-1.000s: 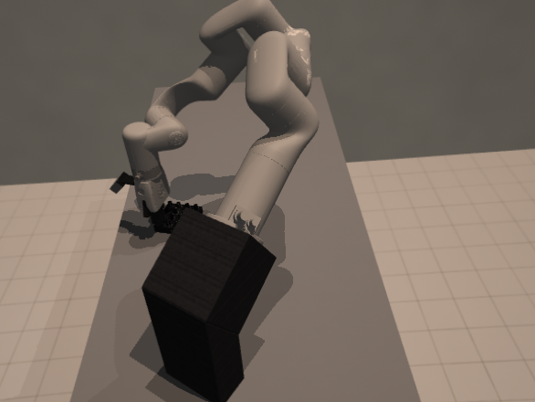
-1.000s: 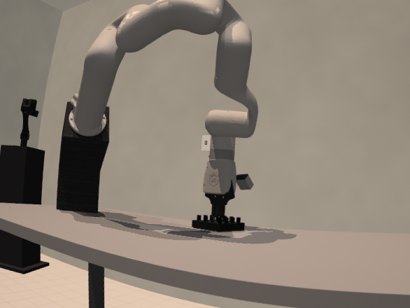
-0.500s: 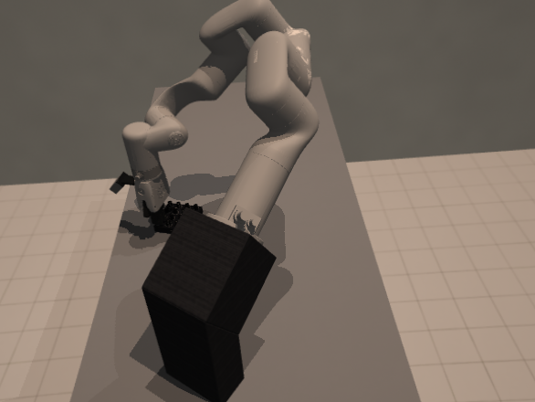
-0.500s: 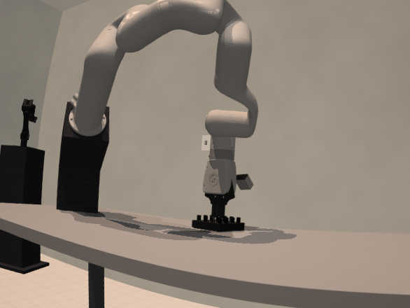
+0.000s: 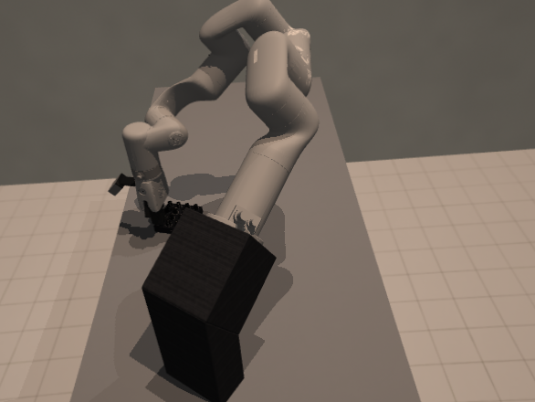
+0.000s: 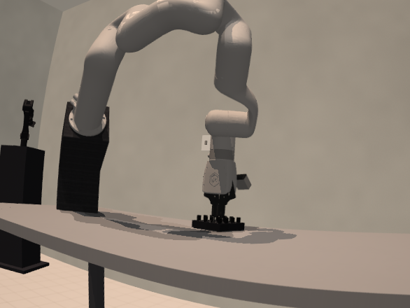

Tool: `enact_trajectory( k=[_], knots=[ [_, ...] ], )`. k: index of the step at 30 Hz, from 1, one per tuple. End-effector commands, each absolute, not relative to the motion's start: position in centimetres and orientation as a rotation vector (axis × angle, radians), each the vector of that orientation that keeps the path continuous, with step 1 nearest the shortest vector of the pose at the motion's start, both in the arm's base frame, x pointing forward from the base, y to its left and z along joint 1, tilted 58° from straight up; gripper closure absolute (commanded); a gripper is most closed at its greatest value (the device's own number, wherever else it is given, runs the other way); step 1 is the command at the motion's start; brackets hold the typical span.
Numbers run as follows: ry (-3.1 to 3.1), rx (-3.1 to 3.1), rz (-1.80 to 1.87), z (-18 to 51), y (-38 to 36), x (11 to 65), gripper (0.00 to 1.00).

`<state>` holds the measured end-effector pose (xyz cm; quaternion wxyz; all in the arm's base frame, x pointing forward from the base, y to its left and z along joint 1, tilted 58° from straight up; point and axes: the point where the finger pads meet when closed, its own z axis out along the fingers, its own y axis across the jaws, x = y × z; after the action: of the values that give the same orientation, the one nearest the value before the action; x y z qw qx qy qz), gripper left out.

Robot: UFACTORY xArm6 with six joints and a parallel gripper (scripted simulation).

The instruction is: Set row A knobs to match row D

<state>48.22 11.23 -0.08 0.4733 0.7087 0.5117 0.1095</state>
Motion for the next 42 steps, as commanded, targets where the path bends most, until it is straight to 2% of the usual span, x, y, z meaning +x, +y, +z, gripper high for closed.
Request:
enact_trajectory(
  k=[1, 42],
  knots=[
    [1.301, 1.695, 0.236, -0.04, 11.34, 48.23, 0.92],
    [1.89, 1.003, -0.269, -0.04, 11.34, 48.23, 0.92]
  ],
)
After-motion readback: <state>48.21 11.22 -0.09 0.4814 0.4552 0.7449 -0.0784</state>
